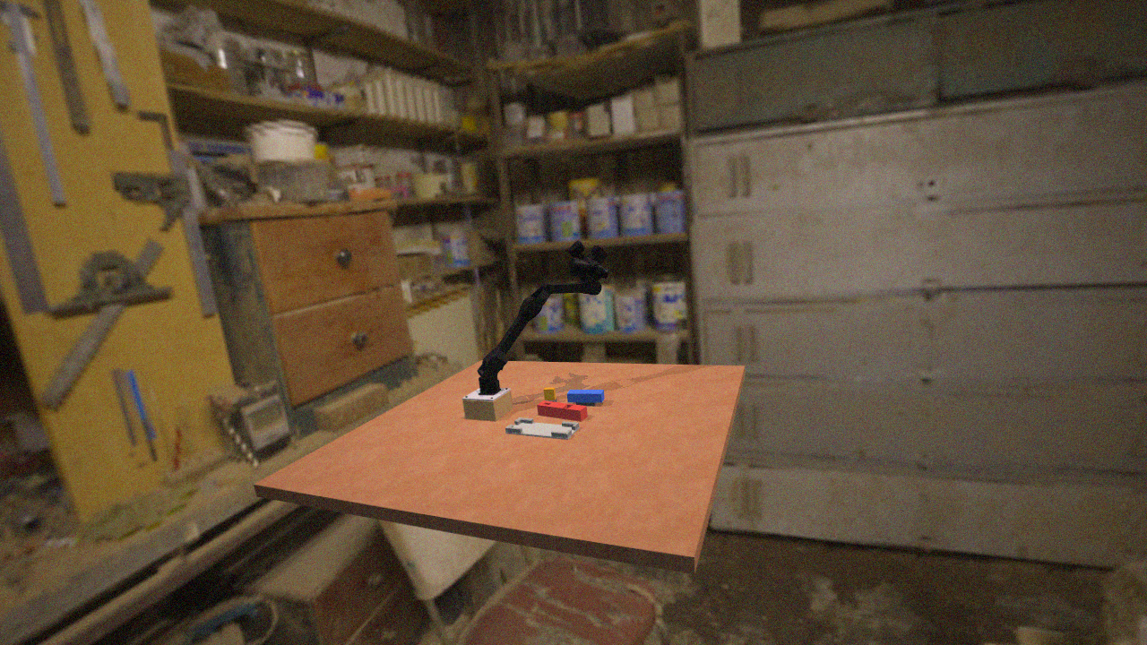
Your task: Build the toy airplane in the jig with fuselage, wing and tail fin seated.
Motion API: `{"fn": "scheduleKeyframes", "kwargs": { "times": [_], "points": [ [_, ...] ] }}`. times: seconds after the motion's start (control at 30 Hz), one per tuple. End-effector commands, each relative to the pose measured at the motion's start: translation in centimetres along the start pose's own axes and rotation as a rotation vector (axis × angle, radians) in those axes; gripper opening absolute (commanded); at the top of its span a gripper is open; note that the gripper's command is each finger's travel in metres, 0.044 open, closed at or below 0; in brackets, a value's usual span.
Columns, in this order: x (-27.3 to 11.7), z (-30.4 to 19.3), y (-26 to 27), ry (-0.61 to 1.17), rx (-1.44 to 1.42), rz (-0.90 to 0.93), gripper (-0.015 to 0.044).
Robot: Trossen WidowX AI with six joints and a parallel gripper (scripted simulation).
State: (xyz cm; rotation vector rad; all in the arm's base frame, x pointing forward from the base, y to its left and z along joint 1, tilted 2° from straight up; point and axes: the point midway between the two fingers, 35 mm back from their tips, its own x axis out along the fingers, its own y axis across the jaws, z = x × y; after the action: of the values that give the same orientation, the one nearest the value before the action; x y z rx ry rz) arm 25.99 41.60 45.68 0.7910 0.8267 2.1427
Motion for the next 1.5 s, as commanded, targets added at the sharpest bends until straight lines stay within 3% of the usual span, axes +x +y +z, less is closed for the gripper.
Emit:
{"fn": "scheduleKeyframes", "kwargs": {
  "times": [0.0, 0.37, 0.77, 1.13, 1.47],
  "points": [
    [0.0, 0.0, 0.0, 0.0, 0.0, 0.0, 0.0426],
    [-7.8, 6.3, -3.0, -0.388, 0.068, -0.163, 0.044],
    [-22.2, 7.1, -8.9, -0.809, 0.142, -0.621, 0.044],
    [-36.0, -2.2, -12.5, -0.947, 0.304, -1.213, 0.044],
    [-44.0, -17.3, -11.3, -0.748, 0.597, -1.725, 0.044]
  ]
}}
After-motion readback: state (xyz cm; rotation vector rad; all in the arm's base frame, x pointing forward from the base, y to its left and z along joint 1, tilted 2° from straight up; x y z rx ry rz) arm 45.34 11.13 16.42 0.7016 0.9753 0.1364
